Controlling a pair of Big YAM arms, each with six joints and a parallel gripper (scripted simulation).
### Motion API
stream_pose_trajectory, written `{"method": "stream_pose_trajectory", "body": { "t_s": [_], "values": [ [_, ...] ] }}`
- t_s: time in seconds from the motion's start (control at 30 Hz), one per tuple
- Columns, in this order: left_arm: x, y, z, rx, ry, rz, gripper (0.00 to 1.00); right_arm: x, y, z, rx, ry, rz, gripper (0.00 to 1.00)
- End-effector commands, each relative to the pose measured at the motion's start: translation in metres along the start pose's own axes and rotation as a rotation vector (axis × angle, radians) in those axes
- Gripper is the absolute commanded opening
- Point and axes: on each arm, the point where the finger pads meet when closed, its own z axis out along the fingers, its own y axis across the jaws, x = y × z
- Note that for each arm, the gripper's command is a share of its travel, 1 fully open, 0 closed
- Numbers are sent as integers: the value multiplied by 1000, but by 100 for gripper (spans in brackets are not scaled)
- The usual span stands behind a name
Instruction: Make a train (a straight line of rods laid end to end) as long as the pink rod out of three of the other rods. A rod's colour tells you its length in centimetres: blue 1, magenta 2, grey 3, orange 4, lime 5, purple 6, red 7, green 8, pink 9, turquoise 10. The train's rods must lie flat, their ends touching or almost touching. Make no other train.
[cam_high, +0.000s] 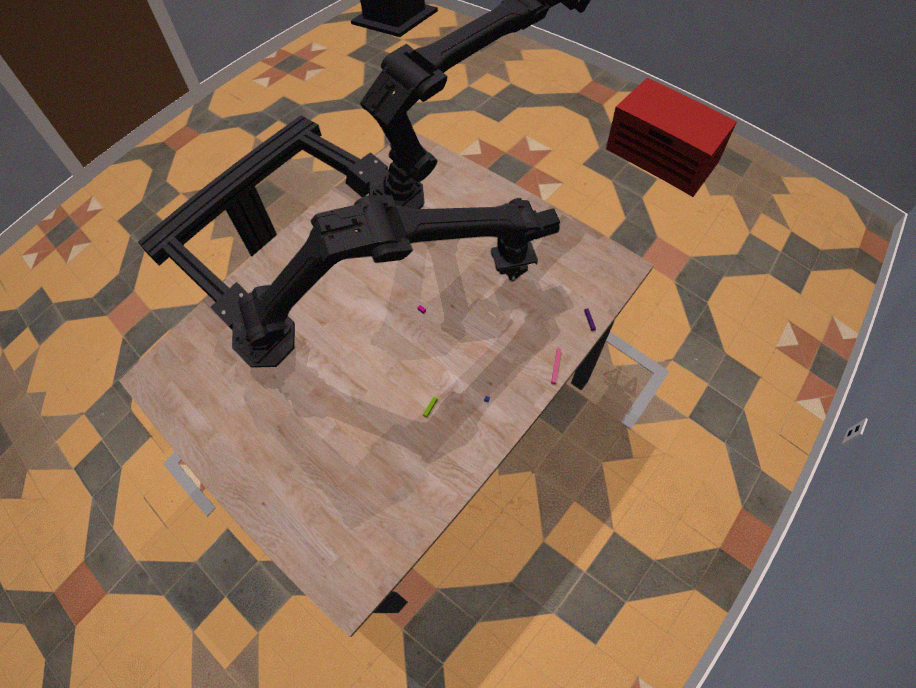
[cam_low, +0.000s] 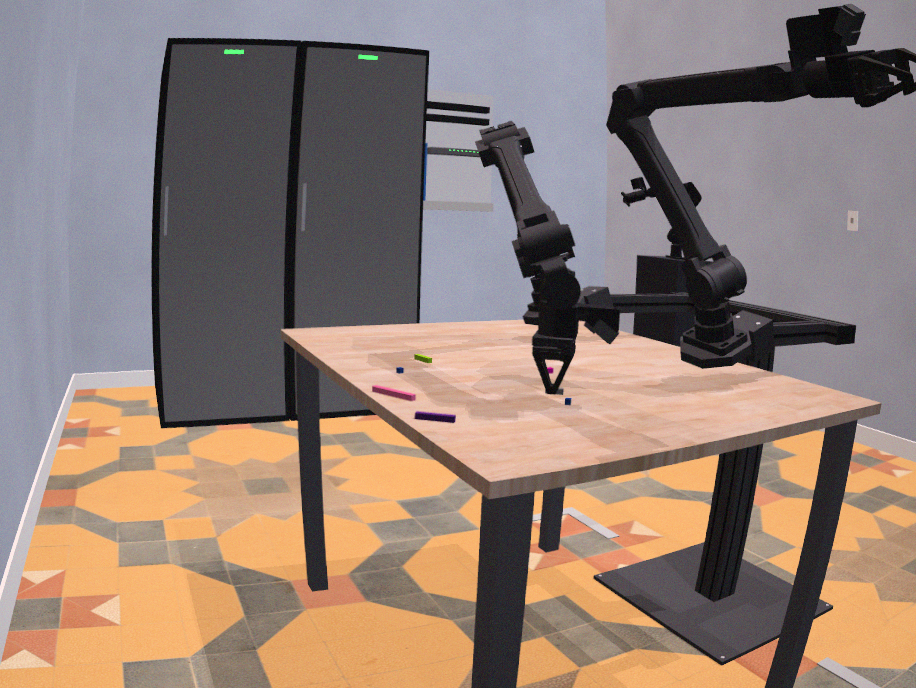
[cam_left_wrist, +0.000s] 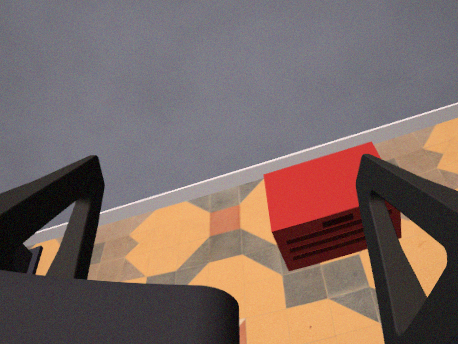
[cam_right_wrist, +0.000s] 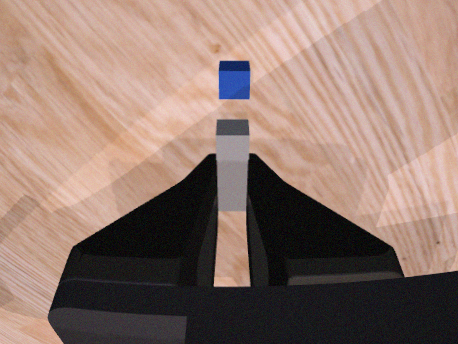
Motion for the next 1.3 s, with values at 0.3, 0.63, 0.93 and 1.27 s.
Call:
{"method": "stream_pose_trajectory", "body": {
  "t_s": [0.3,0.63,0.93,1.27],
  "values": [
    [-11,7,-6,-17,-32,-15,100,-10,-21,-10,43,-11,-16,4],
    [-11,7,-6,-17,-32,-15,100,-9,-21,-10,42,-11,-14,4],
    [-11,7,-6,-17,-32,-15,100,-9,-21,-10,42,-11,-14,4],
    [-11,7,-6,-17,-32,-15,100,-9,-21,-10,41,-10,-14,4]
  ]
}}
